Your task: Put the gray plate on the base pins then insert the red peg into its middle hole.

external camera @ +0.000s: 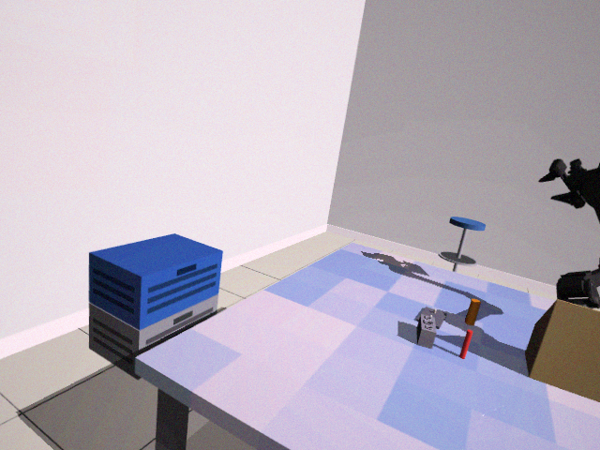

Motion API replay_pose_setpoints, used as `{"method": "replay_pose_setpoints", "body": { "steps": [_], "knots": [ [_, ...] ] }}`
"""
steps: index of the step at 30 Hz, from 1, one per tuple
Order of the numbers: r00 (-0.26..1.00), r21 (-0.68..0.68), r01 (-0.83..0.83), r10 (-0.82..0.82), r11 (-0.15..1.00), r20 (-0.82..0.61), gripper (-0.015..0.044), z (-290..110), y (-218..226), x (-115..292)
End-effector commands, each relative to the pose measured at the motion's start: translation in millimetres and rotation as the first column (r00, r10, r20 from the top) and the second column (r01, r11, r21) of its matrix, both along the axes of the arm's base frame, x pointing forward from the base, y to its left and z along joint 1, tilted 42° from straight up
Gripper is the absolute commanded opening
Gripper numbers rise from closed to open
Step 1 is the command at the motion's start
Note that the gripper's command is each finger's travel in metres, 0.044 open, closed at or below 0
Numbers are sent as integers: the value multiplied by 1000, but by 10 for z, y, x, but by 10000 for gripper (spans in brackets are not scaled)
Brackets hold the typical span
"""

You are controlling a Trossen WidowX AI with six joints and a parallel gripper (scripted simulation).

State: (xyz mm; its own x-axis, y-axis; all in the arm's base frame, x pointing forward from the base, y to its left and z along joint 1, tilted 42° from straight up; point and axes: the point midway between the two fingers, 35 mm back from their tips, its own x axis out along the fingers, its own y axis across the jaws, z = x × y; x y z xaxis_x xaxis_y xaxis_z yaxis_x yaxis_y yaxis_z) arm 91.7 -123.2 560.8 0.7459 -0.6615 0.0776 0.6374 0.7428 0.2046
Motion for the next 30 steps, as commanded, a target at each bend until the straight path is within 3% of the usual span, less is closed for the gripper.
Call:
{"method": "replay_pose_setpoints", "body": {
  "steps": [1,5,10,14,22,25,30],
  "knots": [
    [1000,0,0,0,1000,0,426,0,0,0],
    [1000,-32,11,-11,999,16,440,66,165,134],
    [998,-130,10,-3,991,58,440,173,711,633],
    [998,-211,28,-17,977,57,440,184,859,835],
    [996,-233,-73,84,970,38,440,-3,1417,1464],
    [996,-332,-85,74,940,-45,440,-149,1585,1727],
    [987,-304,-160,145,939,-73,440,-389,1871,2075]
  ]
}}
